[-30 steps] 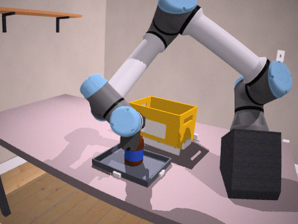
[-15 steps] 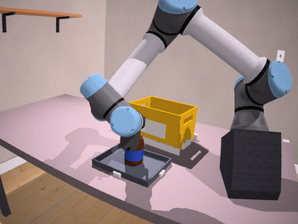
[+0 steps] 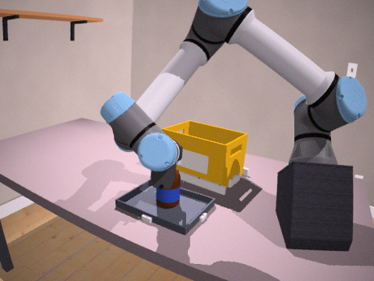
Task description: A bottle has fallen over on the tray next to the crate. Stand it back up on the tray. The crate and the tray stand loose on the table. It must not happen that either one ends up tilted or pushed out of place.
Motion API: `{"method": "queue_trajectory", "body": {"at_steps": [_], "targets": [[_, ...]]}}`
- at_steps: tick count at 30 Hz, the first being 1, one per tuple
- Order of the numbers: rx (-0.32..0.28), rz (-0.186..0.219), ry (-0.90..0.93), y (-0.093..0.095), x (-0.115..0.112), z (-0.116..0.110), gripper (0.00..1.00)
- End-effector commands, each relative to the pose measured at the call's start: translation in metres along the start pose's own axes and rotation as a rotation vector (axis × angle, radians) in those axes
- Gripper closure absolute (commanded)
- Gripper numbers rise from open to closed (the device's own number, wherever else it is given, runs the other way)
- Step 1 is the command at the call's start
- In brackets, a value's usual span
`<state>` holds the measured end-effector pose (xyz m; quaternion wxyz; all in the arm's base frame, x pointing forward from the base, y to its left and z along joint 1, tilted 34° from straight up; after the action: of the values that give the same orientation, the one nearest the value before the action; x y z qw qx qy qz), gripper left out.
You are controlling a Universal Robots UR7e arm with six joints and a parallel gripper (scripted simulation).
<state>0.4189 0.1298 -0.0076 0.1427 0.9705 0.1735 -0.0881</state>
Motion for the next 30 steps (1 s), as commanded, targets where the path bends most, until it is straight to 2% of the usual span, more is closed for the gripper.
{"method": "queue_trajectory", "body": {"at_steps": [1,19,30], "targets": [[0.0,0.0,0.001,-0.001,0.0,-0.002,0.0],[0.0,0.0,0.001,-0.006,-0.003,-0.017,0.0],[0.0,0.0,0.001,-0.014,-0.007,-0.039,0.0]]}}
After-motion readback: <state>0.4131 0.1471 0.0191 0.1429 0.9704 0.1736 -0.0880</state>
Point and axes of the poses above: the point where the finger pads meet when closed, its own y axis out along the fingers, its own x axis across the jaws, z = x × y, the point moved 1 cm from there along -y, back along the fingers, and after that the axes turned 11 degrees about -y, right-handed, at the moved point
